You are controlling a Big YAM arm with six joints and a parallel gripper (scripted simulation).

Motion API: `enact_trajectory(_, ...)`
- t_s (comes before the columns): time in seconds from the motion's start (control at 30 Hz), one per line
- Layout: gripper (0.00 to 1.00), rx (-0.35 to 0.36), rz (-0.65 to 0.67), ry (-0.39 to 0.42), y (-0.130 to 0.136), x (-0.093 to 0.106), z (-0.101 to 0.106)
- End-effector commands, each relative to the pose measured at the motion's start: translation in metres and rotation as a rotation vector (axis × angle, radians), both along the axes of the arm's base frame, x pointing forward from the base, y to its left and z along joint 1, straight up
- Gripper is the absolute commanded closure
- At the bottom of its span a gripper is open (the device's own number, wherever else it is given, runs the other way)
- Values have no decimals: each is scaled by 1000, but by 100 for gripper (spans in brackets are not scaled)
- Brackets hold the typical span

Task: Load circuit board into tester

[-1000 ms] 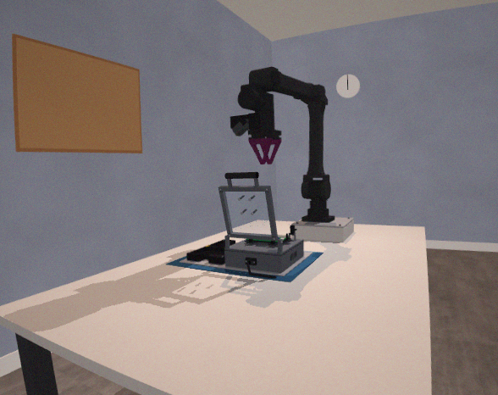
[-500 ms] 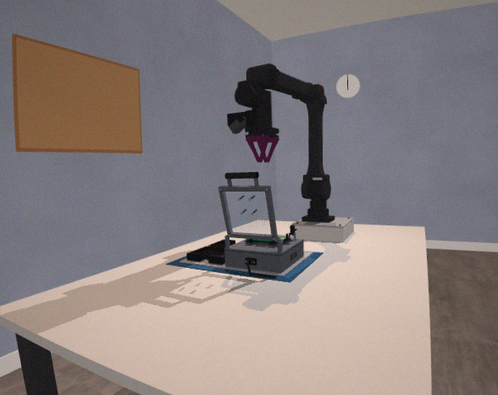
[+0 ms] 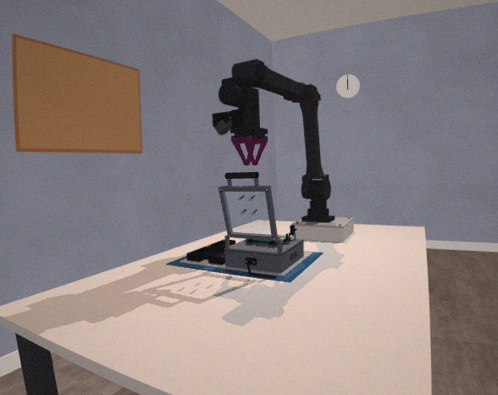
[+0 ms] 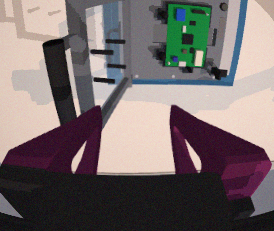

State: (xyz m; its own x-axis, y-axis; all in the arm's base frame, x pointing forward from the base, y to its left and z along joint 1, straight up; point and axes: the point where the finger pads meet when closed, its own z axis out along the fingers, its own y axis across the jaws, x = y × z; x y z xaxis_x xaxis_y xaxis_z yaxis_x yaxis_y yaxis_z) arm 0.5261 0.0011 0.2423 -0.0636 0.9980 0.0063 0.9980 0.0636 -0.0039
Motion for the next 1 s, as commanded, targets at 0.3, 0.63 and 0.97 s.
enact_trajectory(0.3, 52, 0, 2, -55, 12, 58, 28)
enact_trajectory(0.63, 52, 0, 2, -55, 12, 69, 29)
enact_trajectory(0.97, 52, 0, 3, -64, 12, 68, 34)
